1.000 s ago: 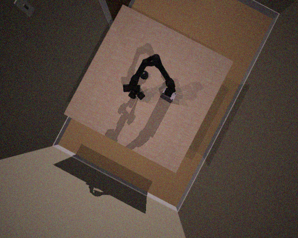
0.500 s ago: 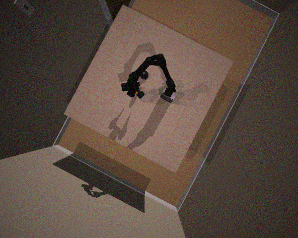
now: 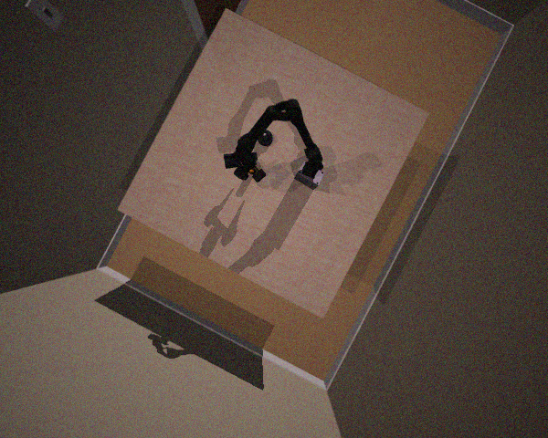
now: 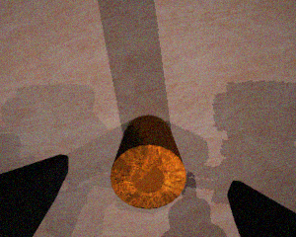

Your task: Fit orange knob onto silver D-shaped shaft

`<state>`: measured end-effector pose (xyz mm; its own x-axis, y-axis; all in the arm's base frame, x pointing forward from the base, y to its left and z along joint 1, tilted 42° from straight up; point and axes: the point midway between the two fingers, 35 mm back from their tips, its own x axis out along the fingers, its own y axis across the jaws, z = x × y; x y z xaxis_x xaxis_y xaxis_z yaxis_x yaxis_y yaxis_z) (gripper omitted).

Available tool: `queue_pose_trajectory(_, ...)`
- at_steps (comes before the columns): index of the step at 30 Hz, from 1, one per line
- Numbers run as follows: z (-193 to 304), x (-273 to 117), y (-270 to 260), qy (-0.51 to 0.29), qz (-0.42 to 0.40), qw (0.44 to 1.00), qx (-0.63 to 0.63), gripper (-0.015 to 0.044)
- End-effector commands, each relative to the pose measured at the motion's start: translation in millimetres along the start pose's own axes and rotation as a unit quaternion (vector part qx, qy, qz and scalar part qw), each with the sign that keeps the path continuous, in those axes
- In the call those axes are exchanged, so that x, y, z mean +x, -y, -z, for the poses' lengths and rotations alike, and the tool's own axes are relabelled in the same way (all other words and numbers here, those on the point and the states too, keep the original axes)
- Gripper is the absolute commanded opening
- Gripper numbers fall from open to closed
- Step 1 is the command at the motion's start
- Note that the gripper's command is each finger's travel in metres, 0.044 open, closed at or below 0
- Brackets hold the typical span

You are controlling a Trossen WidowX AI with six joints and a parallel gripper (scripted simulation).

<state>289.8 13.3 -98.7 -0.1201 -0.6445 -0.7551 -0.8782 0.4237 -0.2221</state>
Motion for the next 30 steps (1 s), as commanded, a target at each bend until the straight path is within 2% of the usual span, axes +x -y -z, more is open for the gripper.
queue_pose_trajectory(1,1,7,0,-0.003,0.001,1.0,-0.003,0.044)
queue_pose_trajectory(30,3,52,-1,-0.005,0.002,1.0,-0.003,0.044)
